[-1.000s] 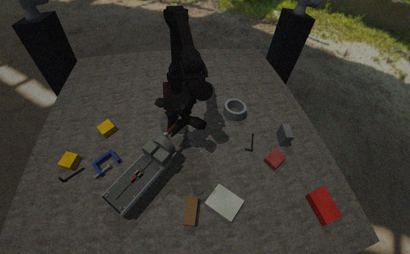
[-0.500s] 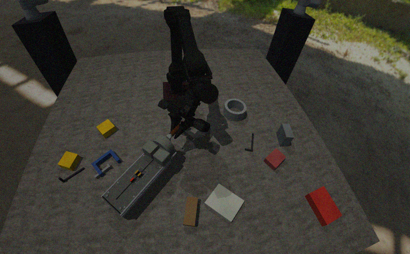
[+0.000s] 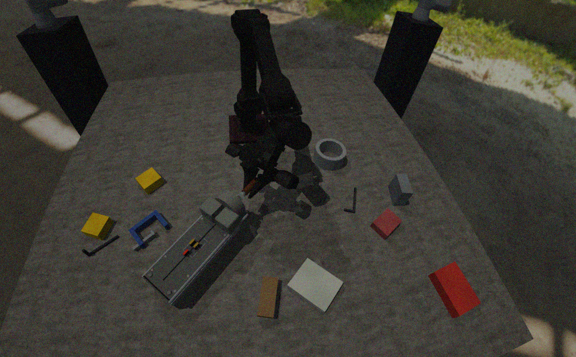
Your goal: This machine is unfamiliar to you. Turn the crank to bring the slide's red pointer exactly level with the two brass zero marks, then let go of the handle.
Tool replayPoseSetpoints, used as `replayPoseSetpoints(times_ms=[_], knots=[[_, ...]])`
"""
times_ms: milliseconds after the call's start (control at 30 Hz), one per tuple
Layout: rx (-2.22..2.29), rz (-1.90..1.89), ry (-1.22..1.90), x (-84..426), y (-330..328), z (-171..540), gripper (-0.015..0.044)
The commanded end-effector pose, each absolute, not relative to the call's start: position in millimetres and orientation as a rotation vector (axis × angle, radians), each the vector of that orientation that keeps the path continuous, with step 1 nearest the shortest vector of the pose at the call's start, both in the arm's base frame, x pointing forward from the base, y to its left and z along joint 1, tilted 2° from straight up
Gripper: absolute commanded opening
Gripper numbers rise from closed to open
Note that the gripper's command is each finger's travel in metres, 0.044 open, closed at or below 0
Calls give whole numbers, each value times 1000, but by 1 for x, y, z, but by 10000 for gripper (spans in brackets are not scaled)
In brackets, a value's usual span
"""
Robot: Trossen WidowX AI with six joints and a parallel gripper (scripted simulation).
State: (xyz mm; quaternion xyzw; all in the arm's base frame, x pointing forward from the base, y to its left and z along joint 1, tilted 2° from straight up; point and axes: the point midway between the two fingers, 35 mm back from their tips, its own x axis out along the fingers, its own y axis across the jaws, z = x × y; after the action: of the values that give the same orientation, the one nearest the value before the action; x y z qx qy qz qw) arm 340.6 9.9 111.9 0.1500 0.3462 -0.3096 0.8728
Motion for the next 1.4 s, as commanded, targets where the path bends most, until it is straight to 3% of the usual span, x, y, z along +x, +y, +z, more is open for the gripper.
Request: replayPoseSetpoints(times_ms=[0, 1367], knots=[[319, -637, 728, 346, 16, 107, 0], [319, -637, 728, 348, 17, 69, 0]])
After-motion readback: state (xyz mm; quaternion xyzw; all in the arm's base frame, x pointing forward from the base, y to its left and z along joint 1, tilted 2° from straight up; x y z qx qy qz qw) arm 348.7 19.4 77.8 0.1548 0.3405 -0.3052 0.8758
